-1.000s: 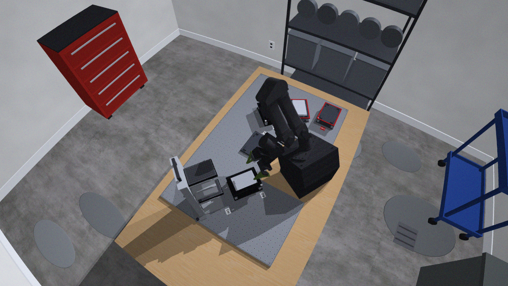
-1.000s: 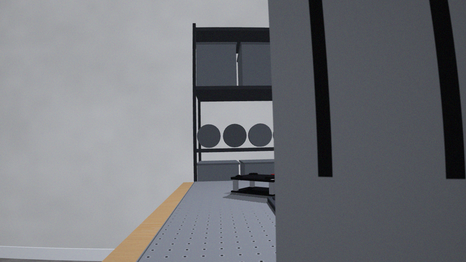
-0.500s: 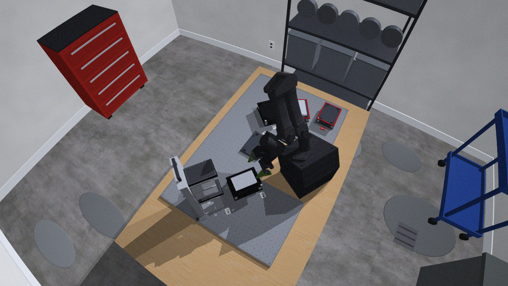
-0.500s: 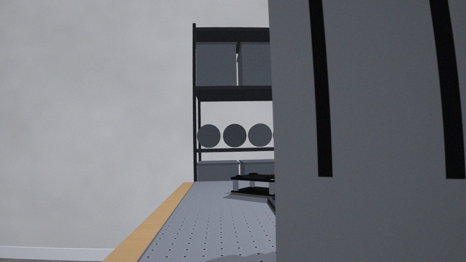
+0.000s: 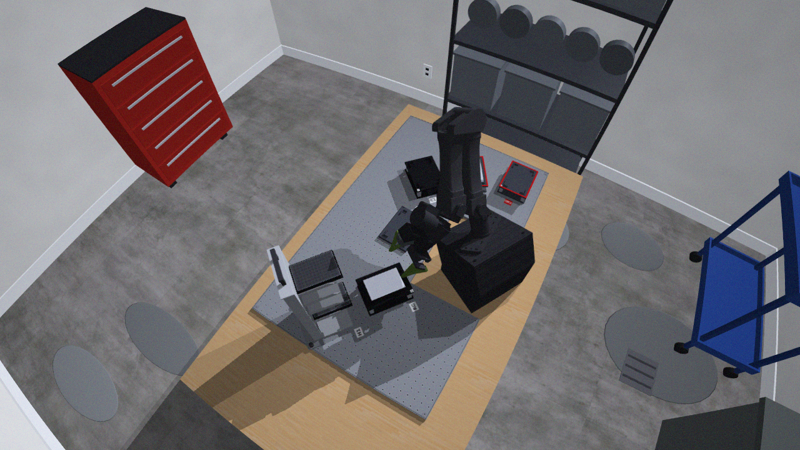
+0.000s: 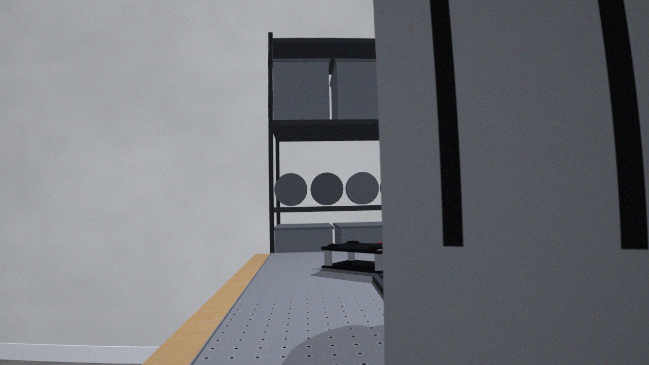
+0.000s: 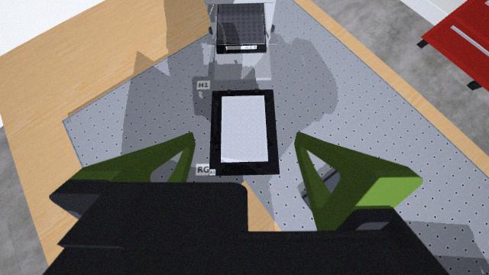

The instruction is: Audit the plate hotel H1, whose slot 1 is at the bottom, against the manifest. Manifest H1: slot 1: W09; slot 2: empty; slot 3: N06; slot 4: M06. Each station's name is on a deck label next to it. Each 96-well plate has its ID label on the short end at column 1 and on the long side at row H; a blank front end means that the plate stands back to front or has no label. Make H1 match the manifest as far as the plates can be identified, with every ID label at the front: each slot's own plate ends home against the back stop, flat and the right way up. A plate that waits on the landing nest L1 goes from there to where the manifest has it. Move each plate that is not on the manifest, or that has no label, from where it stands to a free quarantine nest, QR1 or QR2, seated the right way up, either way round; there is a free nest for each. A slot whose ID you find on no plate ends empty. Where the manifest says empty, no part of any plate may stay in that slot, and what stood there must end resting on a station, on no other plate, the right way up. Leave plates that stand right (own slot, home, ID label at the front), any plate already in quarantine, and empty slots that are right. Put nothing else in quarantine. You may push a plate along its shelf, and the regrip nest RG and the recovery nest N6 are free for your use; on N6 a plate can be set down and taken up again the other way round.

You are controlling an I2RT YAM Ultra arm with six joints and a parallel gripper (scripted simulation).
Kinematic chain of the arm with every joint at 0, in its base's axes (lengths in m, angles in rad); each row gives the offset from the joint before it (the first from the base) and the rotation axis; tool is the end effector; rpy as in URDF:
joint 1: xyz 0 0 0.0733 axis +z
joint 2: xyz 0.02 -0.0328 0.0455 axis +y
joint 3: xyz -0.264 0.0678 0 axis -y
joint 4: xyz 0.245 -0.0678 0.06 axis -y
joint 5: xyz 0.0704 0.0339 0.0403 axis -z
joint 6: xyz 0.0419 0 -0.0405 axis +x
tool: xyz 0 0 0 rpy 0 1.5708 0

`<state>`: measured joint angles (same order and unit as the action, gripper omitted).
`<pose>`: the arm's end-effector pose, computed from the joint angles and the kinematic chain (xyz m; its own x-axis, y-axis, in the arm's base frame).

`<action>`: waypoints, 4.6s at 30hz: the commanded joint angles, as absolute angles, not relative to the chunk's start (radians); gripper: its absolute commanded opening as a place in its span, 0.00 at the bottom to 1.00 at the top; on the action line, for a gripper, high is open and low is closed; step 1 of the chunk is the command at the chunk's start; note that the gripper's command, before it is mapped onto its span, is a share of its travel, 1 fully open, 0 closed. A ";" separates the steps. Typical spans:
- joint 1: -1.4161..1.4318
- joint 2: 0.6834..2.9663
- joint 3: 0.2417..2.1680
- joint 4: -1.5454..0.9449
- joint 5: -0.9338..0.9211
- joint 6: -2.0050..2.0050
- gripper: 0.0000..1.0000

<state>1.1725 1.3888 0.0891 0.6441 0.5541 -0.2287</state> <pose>0.0889 0.1574 0.0937 -0.0893 -0.7092 -0.6993 -0.6594 0.5683 -0.4921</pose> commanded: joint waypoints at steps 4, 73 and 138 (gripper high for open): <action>1.236 1.250 0.150 0.406 0.610 -0.178 1.00; 1.528 1.752 0.933 -0.525 0.527 -0.364 1.00; 1.504 2.373 1.558 -1.049 0.467 -0.898 1.00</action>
